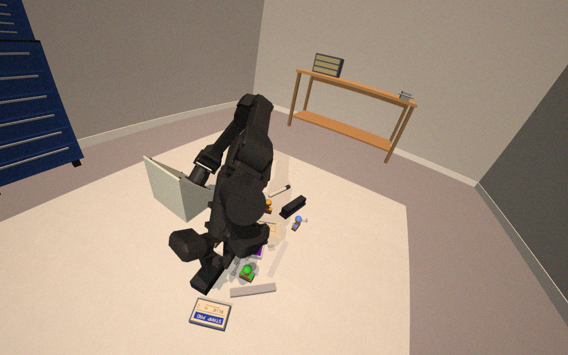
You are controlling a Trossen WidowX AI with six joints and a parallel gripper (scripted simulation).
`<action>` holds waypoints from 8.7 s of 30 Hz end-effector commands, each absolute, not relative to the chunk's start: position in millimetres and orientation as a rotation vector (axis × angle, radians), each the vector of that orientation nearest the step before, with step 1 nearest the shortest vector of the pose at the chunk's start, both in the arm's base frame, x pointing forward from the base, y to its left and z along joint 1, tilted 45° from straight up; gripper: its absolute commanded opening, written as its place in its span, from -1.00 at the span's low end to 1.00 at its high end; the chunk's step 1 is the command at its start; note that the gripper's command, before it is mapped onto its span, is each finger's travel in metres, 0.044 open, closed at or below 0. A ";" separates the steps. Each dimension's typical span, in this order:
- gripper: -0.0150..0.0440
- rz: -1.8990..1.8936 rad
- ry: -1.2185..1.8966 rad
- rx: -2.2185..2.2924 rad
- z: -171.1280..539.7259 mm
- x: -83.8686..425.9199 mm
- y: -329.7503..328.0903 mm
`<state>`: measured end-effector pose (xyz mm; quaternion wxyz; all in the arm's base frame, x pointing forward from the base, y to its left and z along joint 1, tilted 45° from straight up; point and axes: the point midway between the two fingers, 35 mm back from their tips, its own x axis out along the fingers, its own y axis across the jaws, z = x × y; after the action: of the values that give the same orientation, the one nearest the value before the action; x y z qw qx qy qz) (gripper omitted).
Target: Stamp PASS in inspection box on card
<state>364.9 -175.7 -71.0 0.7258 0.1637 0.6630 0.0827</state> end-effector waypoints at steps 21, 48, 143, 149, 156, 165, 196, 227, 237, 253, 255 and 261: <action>0.23 0.731 1.519 0.479 -77.8 365.1 -54.3; 0.23 0.732 1.518 0.480 -107.6 362.1 -22.0; -0.49 0.734 1.519 0.465 -96.9 364.4 -31.5; -0.49 0.734 1.519 0.465 -94.8 364.7 -33.6; -0.49 0.734 1.519 0.465 -92.4 364.9 -36.0; -0.49 0.733 1.519 0.465 -89.2 365.3 -39.1; -0.49 0.733 1.520 0.464 -78.2 365.9 -49.7; -0.49 0.733 1.521 0.465 -52.2 353.4 -43.8; -0.49 0.734 1.522 0.467 -28.0 329.7 -22.4; -0.49 0.735 1.523 0.469 -12.1 305.8 -3.2; -0.49 0.735 1.523 0.469 -13.1 305.8 -2.3; -0.49 0.735 1.523 0.468 -16.0 305.7 0.4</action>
<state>305.7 -1.4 -15.6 0.6385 0.2011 0.6688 0.3234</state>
